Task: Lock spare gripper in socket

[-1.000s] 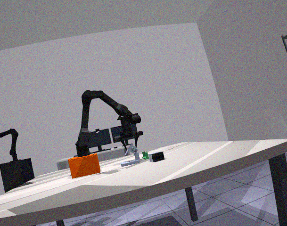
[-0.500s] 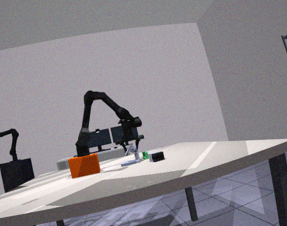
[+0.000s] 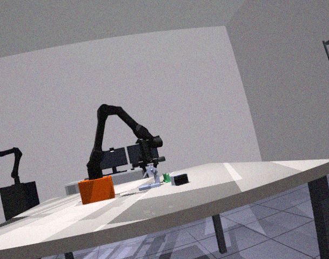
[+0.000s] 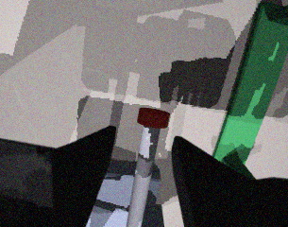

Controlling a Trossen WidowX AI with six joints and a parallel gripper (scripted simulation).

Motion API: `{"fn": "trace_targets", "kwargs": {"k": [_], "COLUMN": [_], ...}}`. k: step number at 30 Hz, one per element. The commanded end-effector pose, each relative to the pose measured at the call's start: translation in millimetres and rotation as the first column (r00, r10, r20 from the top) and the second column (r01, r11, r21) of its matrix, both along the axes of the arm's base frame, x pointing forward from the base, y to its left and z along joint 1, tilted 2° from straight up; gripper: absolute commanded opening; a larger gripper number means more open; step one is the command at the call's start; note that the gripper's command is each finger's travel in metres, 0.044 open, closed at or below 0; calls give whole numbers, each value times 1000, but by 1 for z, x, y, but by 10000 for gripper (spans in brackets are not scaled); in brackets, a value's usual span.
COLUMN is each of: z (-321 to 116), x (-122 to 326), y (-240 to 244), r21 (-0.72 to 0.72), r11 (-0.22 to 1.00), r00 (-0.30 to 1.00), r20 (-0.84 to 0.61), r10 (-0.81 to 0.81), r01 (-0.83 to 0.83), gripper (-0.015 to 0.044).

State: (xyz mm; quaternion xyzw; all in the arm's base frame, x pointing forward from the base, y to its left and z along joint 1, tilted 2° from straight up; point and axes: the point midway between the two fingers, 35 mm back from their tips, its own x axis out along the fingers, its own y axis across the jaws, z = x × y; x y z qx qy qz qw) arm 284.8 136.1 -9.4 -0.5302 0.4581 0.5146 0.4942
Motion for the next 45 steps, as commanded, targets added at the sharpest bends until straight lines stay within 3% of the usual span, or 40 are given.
{"fn": "trace_targets", "kwargs": {"k": [1,4,6,14,27,45], "z": [0,0,0,0,11,17], "x": [0,0,0,0,-2,-3], "y": [1,1,1,1,8,20], "r21": [4,4,4,14,180,196], "r11": [1000,1000,1000,1000,983,980], "r00": [1000,1000,1000,1000,999,999], "r20": [-1,-1,-1,-3,-30,-35], "r10": [3,3,3,5,29,33], "r01": [-3,-3,-3,-4,-23,-26], "gripper": [90,11,0,0,0,0]}}
